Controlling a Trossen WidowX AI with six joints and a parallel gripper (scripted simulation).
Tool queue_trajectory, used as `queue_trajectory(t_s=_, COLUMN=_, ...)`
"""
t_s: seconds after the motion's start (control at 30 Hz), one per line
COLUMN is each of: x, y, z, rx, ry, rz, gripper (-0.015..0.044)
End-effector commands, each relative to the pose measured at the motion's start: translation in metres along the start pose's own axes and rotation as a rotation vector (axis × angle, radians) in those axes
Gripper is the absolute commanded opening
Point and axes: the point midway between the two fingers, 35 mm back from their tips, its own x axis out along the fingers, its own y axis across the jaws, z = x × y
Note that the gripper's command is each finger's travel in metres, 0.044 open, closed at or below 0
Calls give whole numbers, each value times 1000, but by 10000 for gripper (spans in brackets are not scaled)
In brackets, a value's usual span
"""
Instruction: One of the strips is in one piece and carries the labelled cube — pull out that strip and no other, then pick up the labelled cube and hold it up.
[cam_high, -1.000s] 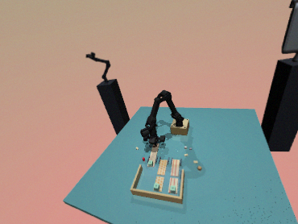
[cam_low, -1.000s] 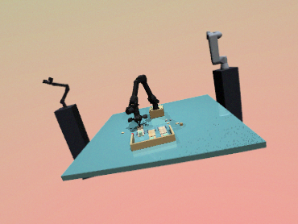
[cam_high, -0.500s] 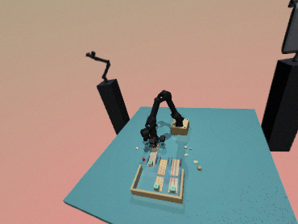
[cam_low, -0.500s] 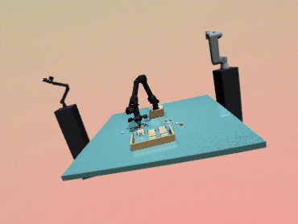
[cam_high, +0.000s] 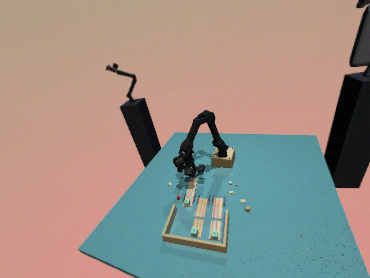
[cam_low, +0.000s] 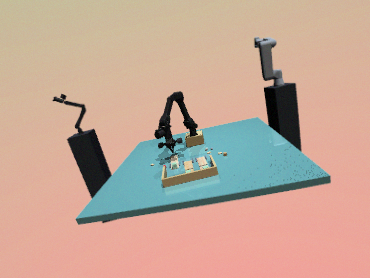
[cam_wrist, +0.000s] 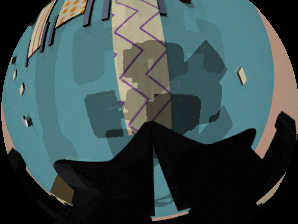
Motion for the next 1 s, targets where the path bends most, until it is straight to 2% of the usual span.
queue_trajectory(t_s=0.0, x=-10, y=-2, z=2, rx=0, ry=4, rz=-3, gripper=0)
queue_trajectory(t_s=0.57, x=-20, y=1, z=76, rx=-59, ry=-3, rz=-3, gripper=440)
queue_trajectory(t_s=0.97, x=-28, y=3, z=126, rx=-59, ry=-7, rz=-3, gripper=440)
